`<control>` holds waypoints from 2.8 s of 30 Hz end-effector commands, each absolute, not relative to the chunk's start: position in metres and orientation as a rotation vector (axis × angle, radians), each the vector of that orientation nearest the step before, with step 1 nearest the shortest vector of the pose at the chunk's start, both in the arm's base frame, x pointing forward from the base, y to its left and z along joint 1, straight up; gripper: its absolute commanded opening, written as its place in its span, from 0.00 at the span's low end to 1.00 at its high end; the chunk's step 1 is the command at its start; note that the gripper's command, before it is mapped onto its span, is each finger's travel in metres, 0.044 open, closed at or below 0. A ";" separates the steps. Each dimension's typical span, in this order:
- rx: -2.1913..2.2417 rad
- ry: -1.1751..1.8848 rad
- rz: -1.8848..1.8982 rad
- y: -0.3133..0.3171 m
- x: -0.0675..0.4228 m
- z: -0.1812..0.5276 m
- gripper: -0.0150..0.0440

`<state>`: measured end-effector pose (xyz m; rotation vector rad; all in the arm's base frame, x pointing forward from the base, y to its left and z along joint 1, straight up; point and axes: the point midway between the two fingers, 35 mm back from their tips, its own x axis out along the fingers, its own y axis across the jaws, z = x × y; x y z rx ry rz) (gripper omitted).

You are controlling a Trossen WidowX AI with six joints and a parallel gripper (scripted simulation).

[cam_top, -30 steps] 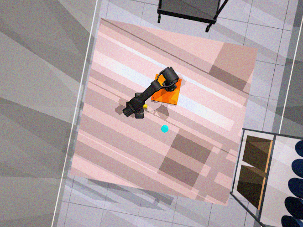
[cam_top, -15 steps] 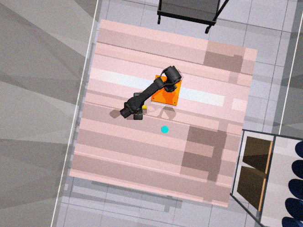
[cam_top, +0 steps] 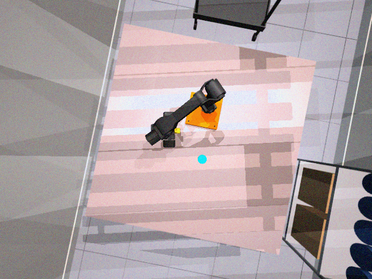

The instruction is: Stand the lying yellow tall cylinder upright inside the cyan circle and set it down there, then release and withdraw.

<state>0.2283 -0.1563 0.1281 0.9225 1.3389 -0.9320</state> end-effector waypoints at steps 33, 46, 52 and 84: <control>0.432 1.484 -0.421 -0.085 0.282 0.146 0.43; 0.221 1.515 -0.209 -0.054 0.297 0.149 0.43; 0.124 1.525 -0.115 -0.041 0.303 0.150 0.43; -0.394 1.503 0.387 0.036 0.323 0.154 0.43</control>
